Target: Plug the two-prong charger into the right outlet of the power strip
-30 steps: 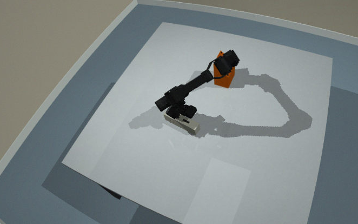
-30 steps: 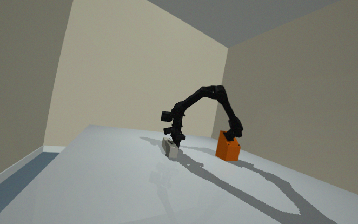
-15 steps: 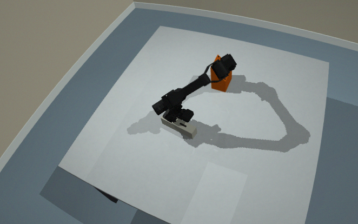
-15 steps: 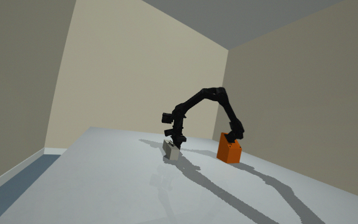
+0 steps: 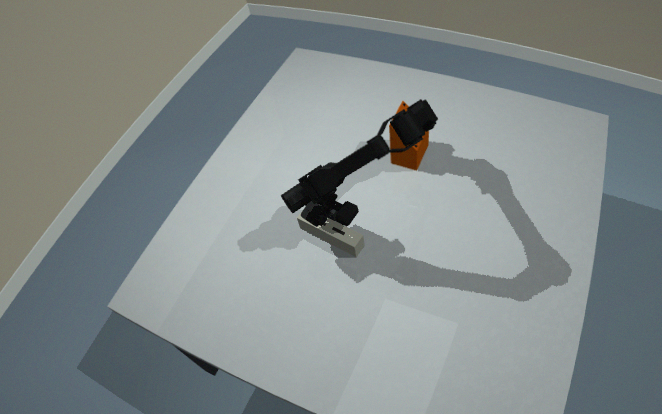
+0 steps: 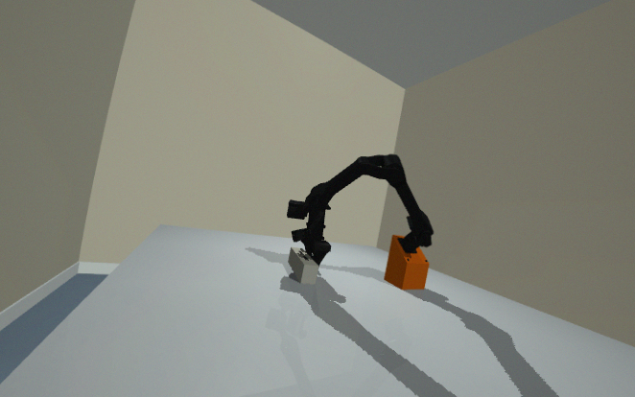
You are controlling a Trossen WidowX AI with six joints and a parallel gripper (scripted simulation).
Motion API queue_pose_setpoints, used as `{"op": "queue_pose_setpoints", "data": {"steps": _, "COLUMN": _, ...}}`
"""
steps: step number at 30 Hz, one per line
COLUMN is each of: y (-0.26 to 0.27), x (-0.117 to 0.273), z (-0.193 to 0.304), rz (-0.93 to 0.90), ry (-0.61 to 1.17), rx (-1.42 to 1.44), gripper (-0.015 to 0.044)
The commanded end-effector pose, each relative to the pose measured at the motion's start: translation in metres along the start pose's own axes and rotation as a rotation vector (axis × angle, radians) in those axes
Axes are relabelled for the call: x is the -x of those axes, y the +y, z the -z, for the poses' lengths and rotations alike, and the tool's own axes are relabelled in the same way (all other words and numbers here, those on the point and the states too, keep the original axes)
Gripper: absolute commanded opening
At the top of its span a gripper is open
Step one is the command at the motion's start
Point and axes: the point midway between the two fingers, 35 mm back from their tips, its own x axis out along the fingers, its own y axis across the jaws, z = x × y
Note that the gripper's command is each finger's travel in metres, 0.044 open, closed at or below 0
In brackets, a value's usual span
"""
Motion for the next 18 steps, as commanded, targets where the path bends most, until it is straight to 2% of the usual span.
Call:
{"op": "queue_pose_setpoints", "data": {"steps": 1, "y": 0.0001, "x": -0.0001, "z": 0.0009, "rz": 0.000, "ry": -0.003, "rx": 0.003, "gripper": 0.0440}}
{"op": "queue_pose_setpoints", "data": {"steps": 18, "y": -0.0001, "x": -0.0005, "z": 0.0056, "rz": 0.000, "ry": -0.011, "rx": 0.008, "gripper": 0.0440}}
